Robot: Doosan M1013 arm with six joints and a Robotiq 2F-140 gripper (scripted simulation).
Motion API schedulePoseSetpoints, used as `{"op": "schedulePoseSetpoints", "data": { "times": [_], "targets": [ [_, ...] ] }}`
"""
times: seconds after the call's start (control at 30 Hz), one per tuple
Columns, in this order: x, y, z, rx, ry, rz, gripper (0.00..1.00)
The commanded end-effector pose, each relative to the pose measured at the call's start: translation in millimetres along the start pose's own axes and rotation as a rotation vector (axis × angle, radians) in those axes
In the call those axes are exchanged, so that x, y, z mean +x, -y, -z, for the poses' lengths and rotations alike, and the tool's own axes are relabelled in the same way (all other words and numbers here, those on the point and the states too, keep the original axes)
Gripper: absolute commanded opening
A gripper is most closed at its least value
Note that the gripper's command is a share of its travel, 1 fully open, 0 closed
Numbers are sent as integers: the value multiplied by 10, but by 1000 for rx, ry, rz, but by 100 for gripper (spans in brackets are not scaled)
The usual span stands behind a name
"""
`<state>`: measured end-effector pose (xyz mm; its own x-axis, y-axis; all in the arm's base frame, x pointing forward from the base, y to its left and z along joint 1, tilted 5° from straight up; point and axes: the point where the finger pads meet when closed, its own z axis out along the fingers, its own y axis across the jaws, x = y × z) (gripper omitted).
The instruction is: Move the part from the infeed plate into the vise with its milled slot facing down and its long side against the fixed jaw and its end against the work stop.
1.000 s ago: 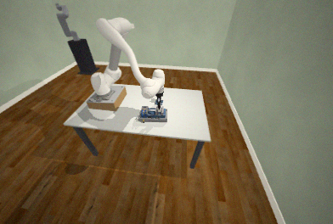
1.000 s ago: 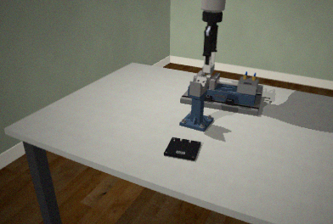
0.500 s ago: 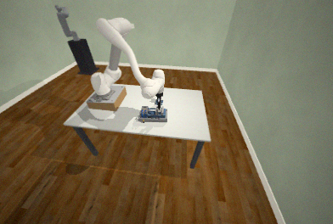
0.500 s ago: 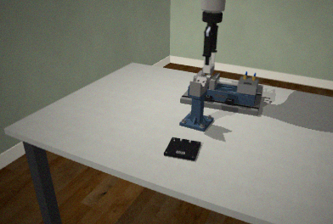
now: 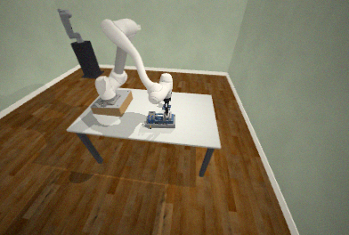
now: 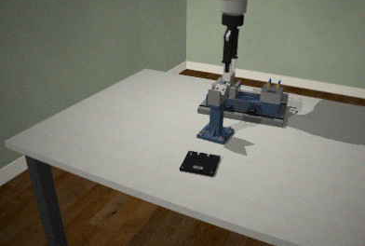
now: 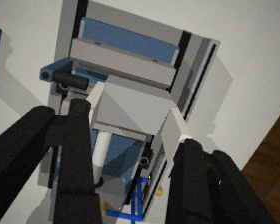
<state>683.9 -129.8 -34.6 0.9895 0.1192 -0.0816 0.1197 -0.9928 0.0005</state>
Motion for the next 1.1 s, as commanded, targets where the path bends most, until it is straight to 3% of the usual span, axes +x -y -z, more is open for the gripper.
{"op": "schedulePoseSetpoints", "data": {
  "times": [0.0,1.07],
  "targets": [
    [-19,-23,-51,-1,4,-10,0],
    [-22,-24,-154,-1,4,-10,0]
  ]
}}
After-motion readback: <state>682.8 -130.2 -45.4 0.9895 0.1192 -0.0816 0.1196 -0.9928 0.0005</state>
